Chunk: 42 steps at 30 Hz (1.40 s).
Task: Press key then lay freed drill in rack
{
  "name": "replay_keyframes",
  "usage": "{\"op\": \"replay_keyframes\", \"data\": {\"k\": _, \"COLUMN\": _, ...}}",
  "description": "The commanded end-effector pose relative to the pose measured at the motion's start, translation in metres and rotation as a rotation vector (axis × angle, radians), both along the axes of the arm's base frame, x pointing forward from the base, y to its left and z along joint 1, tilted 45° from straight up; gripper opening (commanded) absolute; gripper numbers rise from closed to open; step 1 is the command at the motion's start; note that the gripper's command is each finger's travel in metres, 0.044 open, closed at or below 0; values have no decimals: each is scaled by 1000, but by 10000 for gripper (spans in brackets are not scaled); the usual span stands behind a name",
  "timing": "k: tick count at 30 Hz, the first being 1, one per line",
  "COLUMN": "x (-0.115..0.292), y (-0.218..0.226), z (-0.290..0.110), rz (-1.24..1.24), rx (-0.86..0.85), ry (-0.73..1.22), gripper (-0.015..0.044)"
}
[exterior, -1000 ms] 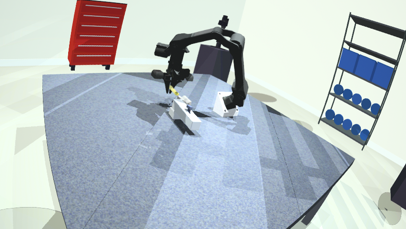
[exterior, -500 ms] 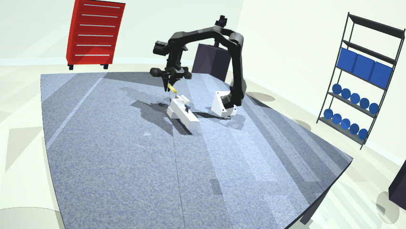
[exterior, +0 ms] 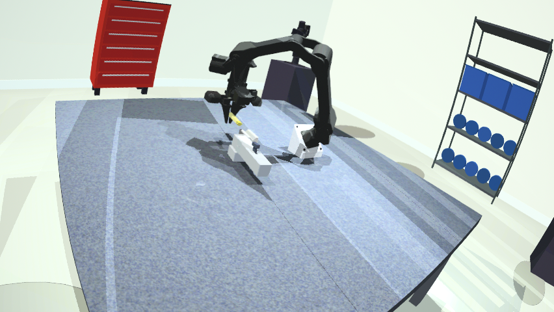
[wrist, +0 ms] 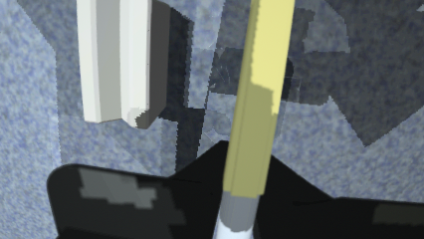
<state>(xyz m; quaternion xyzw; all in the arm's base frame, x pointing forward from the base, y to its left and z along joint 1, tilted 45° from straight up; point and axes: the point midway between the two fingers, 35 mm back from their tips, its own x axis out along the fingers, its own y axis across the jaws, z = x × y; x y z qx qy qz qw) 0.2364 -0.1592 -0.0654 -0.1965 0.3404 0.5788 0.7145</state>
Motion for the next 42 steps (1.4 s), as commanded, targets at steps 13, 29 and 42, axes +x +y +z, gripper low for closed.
{"op": "replay_keyframes", "data": {"k": 13, "x": -3, "y": -4, "z": 2, "rz": 4, "rx": -6, "ry": -4, "gripper": 0}}
{"op": "replay_keyframes", "data": {"k": 29, "x": -32, "y": -1, "z": -2, "rz": 4, "rx": -6, "ry": -2, "gripper": 0}}
{"op": "replay_keyframes", "data": {"k": 42, "x": -54, "y": 2, "z": -6, "rz": 4, "rx": -7, "ry": -1, "gripper": 0}}
